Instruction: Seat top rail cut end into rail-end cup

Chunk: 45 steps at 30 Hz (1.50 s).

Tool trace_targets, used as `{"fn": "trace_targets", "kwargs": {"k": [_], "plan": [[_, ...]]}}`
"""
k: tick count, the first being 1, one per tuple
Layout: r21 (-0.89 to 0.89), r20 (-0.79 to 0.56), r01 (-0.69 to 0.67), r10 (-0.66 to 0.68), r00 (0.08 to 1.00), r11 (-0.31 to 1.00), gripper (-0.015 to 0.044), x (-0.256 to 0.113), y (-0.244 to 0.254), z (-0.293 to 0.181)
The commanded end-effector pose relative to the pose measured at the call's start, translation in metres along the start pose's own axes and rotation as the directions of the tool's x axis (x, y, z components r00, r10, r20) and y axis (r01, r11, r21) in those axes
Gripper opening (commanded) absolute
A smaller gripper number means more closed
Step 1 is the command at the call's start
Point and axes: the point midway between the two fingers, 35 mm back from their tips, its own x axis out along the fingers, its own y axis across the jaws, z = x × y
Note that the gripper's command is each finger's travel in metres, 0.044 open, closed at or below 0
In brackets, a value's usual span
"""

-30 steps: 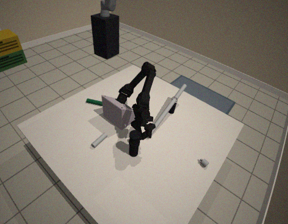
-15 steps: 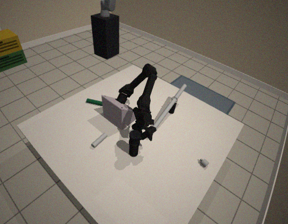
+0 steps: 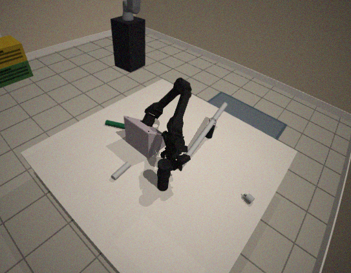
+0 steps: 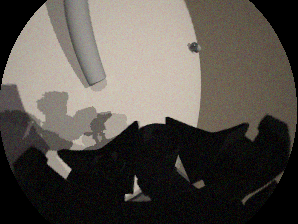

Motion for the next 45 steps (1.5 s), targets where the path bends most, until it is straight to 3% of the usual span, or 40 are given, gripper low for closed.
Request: {"fn": "trace_targets", "kwargs": {"k": [1,45], "plan": [[-0.004,0.0,-0.001,0.001,1.0,1.0,0.0007,0.0,0.001,-0.001],[-0.203,0.113,0.009,0.014,0.994,0.979,0.0,-0.011,0.02,-0.004]]}}
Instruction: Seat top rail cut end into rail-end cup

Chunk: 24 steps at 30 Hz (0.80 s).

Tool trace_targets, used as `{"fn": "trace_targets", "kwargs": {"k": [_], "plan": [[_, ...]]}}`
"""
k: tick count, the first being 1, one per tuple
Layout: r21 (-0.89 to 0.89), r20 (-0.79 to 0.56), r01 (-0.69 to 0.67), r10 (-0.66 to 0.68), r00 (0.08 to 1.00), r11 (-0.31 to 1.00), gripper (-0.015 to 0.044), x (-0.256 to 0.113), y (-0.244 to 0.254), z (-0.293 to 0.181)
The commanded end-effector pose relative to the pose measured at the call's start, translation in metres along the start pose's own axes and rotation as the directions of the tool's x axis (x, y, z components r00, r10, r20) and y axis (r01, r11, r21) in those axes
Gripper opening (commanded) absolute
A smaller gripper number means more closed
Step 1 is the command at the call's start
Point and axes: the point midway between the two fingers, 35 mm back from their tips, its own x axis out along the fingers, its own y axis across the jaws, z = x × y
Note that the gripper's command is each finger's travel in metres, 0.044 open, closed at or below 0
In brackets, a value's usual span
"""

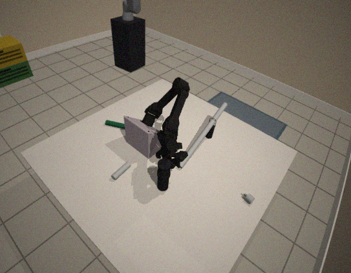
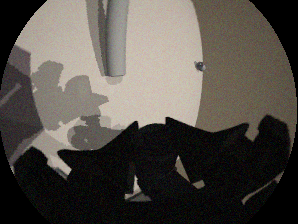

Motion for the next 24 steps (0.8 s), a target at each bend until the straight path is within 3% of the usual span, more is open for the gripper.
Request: {"fn": "trace_targets", "kwargs": {"k": [1,24], "plan": [[-0.008,0.006,0.0,0.0,1.0,1.0,0.0,-0.0009,0.0013,-0.0008],[0.007,-0.001,0.0,0.0,1.0,1.0,0.0,0.0004,-0.0004,0.0001]]}}
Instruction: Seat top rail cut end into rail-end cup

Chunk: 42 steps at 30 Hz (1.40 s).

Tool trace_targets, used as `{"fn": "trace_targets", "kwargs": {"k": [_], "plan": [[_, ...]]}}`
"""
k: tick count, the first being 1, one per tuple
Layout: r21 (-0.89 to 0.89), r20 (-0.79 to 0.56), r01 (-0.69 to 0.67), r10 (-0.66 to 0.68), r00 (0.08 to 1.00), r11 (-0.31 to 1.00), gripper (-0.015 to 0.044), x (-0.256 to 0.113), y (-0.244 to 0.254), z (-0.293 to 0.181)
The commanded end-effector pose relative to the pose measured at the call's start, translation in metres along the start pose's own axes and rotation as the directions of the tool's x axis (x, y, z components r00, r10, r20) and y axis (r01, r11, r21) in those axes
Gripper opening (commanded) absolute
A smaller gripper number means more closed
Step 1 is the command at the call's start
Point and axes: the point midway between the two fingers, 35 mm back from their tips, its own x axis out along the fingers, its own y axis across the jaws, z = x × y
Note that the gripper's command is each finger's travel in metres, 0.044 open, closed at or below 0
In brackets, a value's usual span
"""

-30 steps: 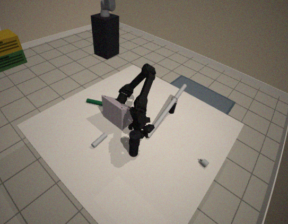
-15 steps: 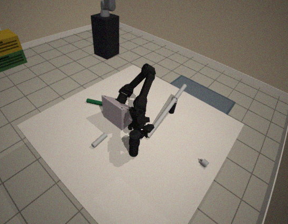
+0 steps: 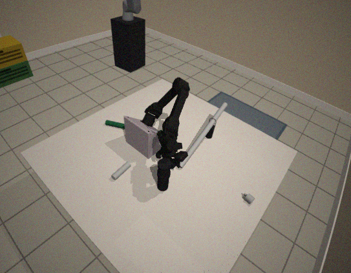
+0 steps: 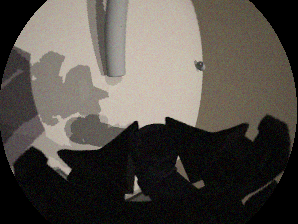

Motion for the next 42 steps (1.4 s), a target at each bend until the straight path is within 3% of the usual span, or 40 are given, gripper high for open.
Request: {"fn": "trace_targets", "kwargs": {"k": [1,8,25,38,42], "plan": [[0.001,0.0,0.0,0.0,1.0,1.0,0.0,0.0,0.0,0.0],[0.001,0.0,0.0,0.0,1.0,1.0,0.0,0.0,0.0,0.0],[0.002,-0.001,0.0,0.0,1.0,1.0,0.044,-0.013,-0.009,0.015],[0.011,-0.001,0.005,-0.005,1.0,1.0,0.044,-0.033,-0.022,0.037],[0.327,0.003,0.002,-0.004,1.0,0.945,0.044,-0.051,-0.034,0.059]]}}
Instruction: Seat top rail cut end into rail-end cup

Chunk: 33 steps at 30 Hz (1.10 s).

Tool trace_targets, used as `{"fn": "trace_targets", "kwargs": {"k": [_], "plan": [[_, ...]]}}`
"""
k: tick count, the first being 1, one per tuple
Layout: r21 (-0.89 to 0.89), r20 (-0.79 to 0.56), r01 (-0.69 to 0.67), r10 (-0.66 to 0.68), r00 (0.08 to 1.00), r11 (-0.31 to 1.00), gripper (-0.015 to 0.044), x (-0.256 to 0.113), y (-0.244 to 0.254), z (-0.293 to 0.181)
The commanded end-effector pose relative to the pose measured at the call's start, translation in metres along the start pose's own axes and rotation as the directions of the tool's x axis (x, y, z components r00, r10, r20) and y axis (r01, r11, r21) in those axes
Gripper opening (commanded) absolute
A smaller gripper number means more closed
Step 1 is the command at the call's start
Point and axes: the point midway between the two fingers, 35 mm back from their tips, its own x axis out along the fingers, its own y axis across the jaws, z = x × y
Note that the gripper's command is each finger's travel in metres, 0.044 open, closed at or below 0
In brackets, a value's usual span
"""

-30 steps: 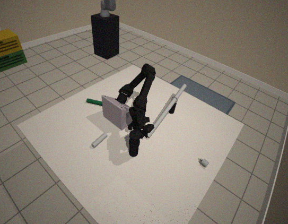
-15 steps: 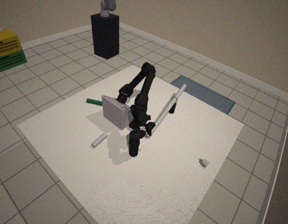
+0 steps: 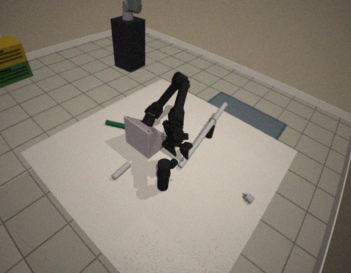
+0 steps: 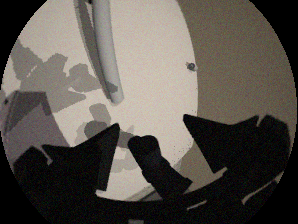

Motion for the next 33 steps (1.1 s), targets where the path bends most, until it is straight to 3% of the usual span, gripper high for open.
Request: {"fn": "trace_targets", "kwargs": {"k": [1,4,8,17,33], "plan": [[0.287,0.0,0.01,-0.011,1.0,0.958,0.044,-0.02,-0.013,0.025],[0.551,0.003,0.005,-0.009,1.0,0.835,0.044,-0.037,-0.018,0.048],[0.826,0.008,-0.003,-0.006,1.0,0.563,0.044,-0.059,-0.019,0.079],[0.985,0.013,-0.012,-0.002,1.0,0.17,0.044,-0.083,-0.015,0.115],[0.984,0.013,-0.013,0.003,1.0,0.176,0.044,-0.083,-0.015,0.116]]}}
